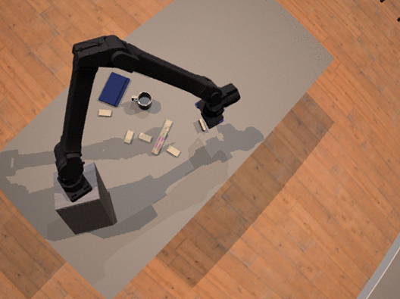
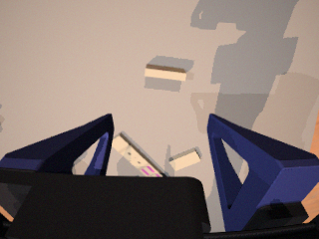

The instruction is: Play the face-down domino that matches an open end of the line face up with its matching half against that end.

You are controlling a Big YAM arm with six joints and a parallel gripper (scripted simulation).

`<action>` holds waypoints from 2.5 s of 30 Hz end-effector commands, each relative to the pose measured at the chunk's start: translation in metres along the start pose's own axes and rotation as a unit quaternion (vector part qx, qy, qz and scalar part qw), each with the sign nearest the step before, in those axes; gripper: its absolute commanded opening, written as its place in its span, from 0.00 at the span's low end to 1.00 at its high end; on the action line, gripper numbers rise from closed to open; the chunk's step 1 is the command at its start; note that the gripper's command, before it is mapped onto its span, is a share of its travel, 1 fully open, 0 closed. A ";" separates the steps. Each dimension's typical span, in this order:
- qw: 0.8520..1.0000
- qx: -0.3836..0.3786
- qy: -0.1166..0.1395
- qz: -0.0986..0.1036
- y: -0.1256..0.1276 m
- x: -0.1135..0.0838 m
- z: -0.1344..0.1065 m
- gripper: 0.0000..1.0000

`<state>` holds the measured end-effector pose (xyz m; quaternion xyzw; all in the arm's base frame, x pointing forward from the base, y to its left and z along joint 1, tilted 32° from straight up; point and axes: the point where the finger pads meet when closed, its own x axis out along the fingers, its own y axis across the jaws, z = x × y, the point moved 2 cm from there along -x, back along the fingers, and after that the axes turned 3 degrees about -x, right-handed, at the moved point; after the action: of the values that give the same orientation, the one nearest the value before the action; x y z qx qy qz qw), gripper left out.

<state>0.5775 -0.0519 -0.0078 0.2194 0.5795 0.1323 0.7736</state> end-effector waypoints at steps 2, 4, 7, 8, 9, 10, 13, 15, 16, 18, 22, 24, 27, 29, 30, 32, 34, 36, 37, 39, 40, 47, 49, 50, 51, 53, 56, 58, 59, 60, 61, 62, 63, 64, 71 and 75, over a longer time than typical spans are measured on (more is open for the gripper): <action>1.000 0.002 0.005 0.000 -0.005 -0.003 0.002 0.74; 1.000 -0.003 0.017 0.001 -0.008 -0.005 0.003 0.74; 0.999 -0.012 0.035 0.002 -0.014 -0.007 0.005 0.74; 0.999 -0.014 0.041 0.002 -0.016 -0.007 0.005 0.74; 0.999 -0.017 0.047 0.003 -0.018 -0.008 0.006 0.74; 0.998 -0.020 0.053 0.003 -0.020 -0.009 0.006 0.74; 0.998 -0.020 0.053 0.003 -0.020 -0.009 0.006 0.74; 0.998 -0.020 0.053 0.003 -0.020 -0.009 0.006 0.74; 0.998 -0.020 0.053 0.003 -0.020 -0.009 0.006 0.74; 0.998 -0.010 0.065 0.005 -0.011 0.005 -0.009 0.74; 0.999 -0.013 0.051 0.005 -0.015 -0.005 0.003 0.74; 0.999 -0.014 0.044 0.004 -0.017 -0.011 0.009 0.74; 0.999 -0.016 0.034 0.004 -0.020 -0.018 0.017 0.74; 0.999 -0.016 0.034 0.004 -0.020 -0.018 0.017 0.74; 0.999 -0.016 0.034 0.004 -0.020 -0.018 0.017 0.74; 0.999 -0.016 0.034 0.004 -0.020 -0.018 0.017 0.74; 0.999 -0.016 0.034 0.004 -0.020 -0.018 0.017 0.74; 0.998 -0.010 0.055 0.005 -0.014 -0.002 -0.001 0.74; 0.999 -0.010 0.051 0.005 -0.015 -0.005 0.002 0.74; 0.999 -0.011 0.042 0.004 -0.016 -0.011 0.009 0.74; 0.999 -0.011 0.037 0.004 -0.016 -0.013 0.012 0.74; 1.000 -0.012 0.020 0.003 -0.018 -0.025 0.025 0.74; 1.000 -0.012 0.020 0.003 -0.018 -0.025 0.025 0.74; 1.000 -0.012 0.020 0.003 -0.018 -0.025 0.025 0.74; 1.000 -0.012 0.020 0.003 -0.018 -0.025 0.025 0.74; 0.999 -0.009 0.050 0.006 -0.015 -0.004 0.002 0.74; 0.999 -0.008 0.034 0.004 -0.015 -0.014 0.013 0.74; 1.000 -0.008 0.023 0.003 -0.015 -0.021 0.020 0.74; 1.000 -0.008 0.018 0.002 -0.015 -0.024 0.024 0.74; 1.000 -0.008 0.012 0.002 -0.015 -0.027 0.028 0.74; 1.000 -0.007 0.007 0.001 -0.015 -0.031 0.032 0.74; 1.000 -0.007 0.007 0.001 -0.015 -0.031 0.032 0.74; 1.000 -0.007 0.007 0.001 -0.015 -0.031 0.032 0.74; 1.000 -0.007 0.007 0.001 -0.015 -0.031 0.032 0.74; 0.999 -0.006 0.049 0.006 -0.012 -0.002 0.001 0.00; 0.999 -0.006 0.049 0.006 -0.012 -0.002 0.001 0.00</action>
<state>0.5719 -0.0602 -0.0176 0.2131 0.6204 0.1512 0.7395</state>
